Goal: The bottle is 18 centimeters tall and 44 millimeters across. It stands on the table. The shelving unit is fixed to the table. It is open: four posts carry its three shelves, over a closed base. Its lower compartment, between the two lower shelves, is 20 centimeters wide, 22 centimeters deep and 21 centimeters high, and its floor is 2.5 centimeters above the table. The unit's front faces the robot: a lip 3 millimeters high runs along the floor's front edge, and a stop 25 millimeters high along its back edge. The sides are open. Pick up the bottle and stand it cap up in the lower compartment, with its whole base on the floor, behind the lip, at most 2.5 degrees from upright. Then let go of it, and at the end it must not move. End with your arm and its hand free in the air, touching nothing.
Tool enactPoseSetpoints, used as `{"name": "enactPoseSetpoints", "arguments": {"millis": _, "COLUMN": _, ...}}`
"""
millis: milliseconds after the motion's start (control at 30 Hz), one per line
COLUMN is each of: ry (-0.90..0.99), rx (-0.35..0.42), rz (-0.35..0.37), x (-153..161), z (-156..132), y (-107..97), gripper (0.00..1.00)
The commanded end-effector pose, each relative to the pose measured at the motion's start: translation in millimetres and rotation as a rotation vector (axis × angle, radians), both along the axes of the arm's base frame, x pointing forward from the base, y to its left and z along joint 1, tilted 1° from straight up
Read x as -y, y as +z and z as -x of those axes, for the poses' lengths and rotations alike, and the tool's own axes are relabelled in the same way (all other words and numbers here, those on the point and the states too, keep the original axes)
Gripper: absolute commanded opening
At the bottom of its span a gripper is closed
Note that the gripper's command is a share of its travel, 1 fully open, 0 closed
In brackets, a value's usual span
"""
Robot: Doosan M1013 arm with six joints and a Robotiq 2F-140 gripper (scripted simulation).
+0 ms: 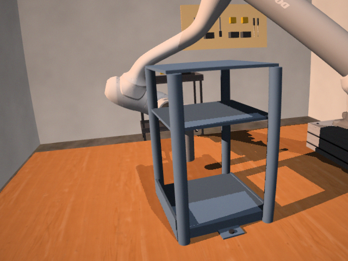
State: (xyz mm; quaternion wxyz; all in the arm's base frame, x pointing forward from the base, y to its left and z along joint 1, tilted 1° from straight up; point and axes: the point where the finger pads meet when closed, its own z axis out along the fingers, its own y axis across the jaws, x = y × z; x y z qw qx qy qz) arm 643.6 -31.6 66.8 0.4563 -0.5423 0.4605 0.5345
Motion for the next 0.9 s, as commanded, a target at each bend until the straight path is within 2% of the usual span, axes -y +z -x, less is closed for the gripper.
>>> {"name": "enactPoseSetpoints", "arguments": {"millis": 0, "ry": -0.006, "rx": 0.006, "rz": 0.003, "x": -3.3, "z": -0.6, "y": -1.1, "gripper": 0.0}}
{"name": "enactPoseSetpoints", "arguments": {"millis": 867, "ry": -0.006, "rx": 0.006, "rz": 0.003, "x": -5.5, "z": -12.9, "y": -1.0, "gripper": 0.0}}
